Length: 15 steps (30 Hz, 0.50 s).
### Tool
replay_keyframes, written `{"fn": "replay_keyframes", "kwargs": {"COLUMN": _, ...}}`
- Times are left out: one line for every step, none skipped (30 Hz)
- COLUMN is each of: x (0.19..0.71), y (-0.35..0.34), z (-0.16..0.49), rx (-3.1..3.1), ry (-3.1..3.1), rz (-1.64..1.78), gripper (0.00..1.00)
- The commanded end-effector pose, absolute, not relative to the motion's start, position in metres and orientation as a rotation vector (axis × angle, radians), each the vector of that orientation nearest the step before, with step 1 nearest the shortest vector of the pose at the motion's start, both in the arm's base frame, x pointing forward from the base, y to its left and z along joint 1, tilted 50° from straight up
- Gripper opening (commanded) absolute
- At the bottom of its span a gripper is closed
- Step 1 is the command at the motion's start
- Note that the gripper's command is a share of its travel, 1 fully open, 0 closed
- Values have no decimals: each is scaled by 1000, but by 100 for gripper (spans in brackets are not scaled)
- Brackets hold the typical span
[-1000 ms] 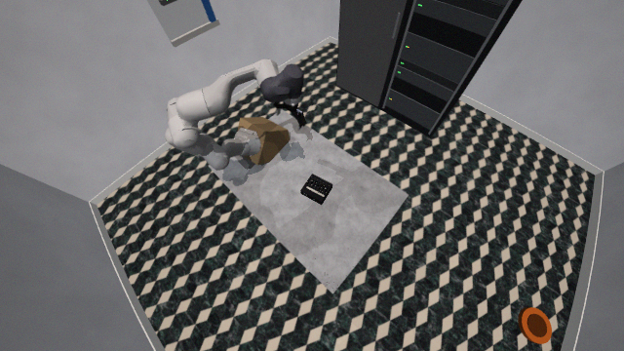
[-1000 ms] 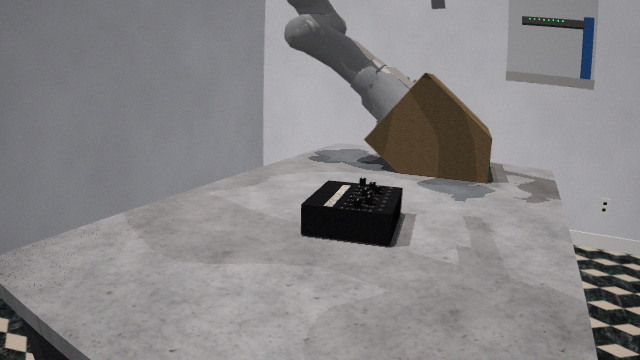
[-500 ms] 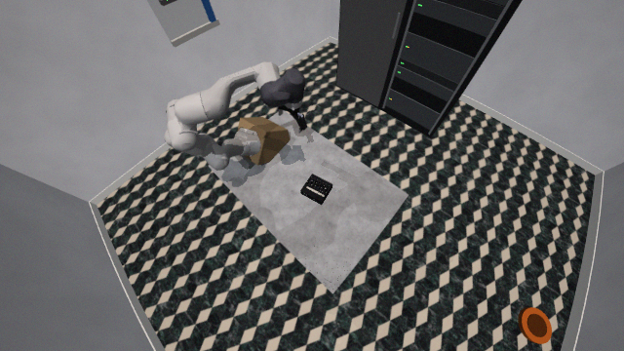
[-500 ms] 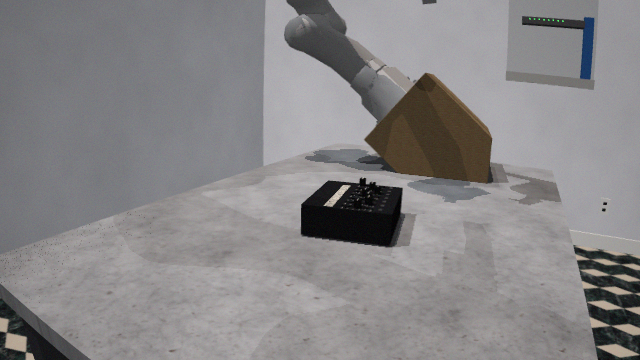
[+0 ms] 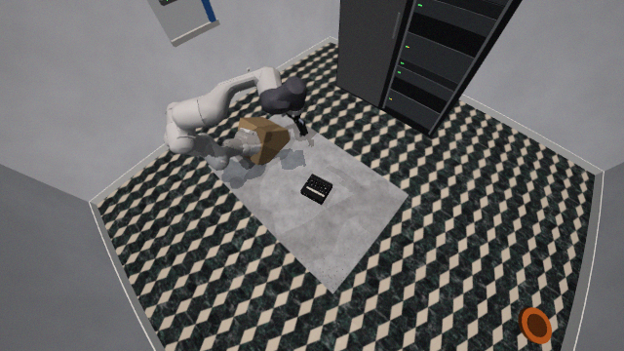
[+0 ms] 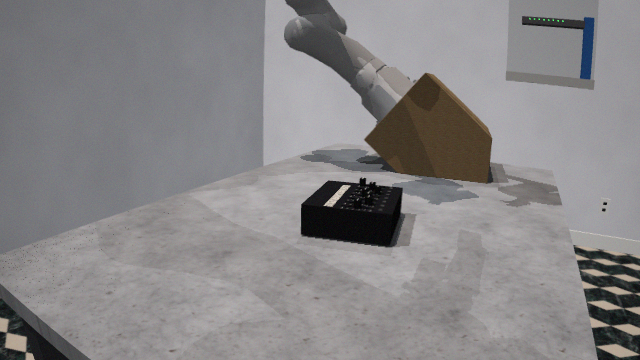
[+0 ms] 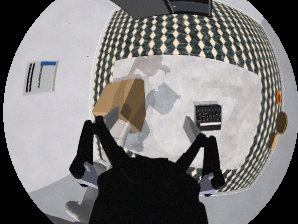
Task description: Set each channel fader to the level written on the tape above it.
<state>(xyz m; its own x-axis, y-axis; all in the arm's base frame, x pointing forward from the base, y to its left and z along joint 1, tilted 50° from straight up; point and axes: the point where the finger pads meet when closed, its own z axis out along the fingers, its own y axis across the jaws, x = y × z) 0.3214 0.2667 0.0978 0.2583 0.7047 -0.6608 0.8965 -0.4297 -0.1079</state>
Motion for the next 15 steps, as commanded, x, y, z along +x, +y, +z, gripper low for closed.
{"fn": "replay_keyframes", "kwargs": {"x": 318, "y": 268, "z": 98, "rx": 2257, "ry": 1444, "rz": -941, "gripper": 100}}
{"fn": "replay_keyframes", "kwargs": {"x": 318, "y": 268, "z": 98, "rx": 2257, "ry": 1444, "rz": -941, "gripper": 100}}
{"fn": "replay_keyframes", "kwargs": {"x": 318, "y": 268, "z": 98, "rx": 2257, "ry": 1444, "rz": -941, "gripper": 100}}
{"fn": "replay_keyframes", "kwargs": {"x": 318, "y": 268, "z": 98, "rx": 2257, "ry": 1444, "rz": -941, "gripper": 100}}
{"fn": "replay_keyframes", "kwargs": {"x": 318, "y": 268, "z": 98, "rx": 2257, "ry": 1444, "rz": -941, "gripper": 100}}
{"fn": "replay_keyframes", "kwargs": {"x": 318, "y": 268, "z": 98, "rx": 2257, "ry": 1444, "rz": -941, "gripper": 100}}
{"fn": "replay_keyframes", "kwargs": {"x": 318, "y": 268, "z": 98, "rx": 2257, "ry": 1444, "rz": -941, "gripper": 100}}
{"fn": "replay_keyframes", "kwargs": {"x": 318, "y": 268, "z": 98, "rx": 2257, "ry": 1444, "rz": -941, "gripper": 100}}
{"fn": "replay_keyframes", "kwargs": {"x": 318, "y": 268, "z": 98, "rx": 2257, "ry": 1444, "rz": -941, "gripper": 100}}
{"fn": "replay_keyframes", "kwargs": {"x": 318, "y": 268, "z": 98, "rx": 2257, "ry": 1444, "rz": -941, "gripper": 100}}
{"fn": "replay_keyframes", "kwargs": {"x": 347, "y": 262, "z": 118, "rx": 2403, "ry": 1275, "rz": -866, "gripper": 100}}
{"fn": "replay_keyframes", "kwargs": {"x": 347, "y": 262, "z": 118, "rx": 2403, "ry": 1275, "rz": -866, "gripper": 100}}
{"fn": "replay_keyframes", "kwargs": {"x": 347, "y": 262, "z": 118, "rx": 2403, "ry": 1275, "rz": -866, "gripper": 100}}
{"fn": "replay_keyframes", "kwargs": {"x": 347, "y": 262, "z": 118, "rx": 2403, "ry": 1275, "rz": -866, "gripper": 100}}
{"fn": "replay_keyframes", "kwargs": {"x": 347, "y": 262, "z": 118, "rx": 2403, "ry": 1275, "rz": -866, "gripper": 100}}
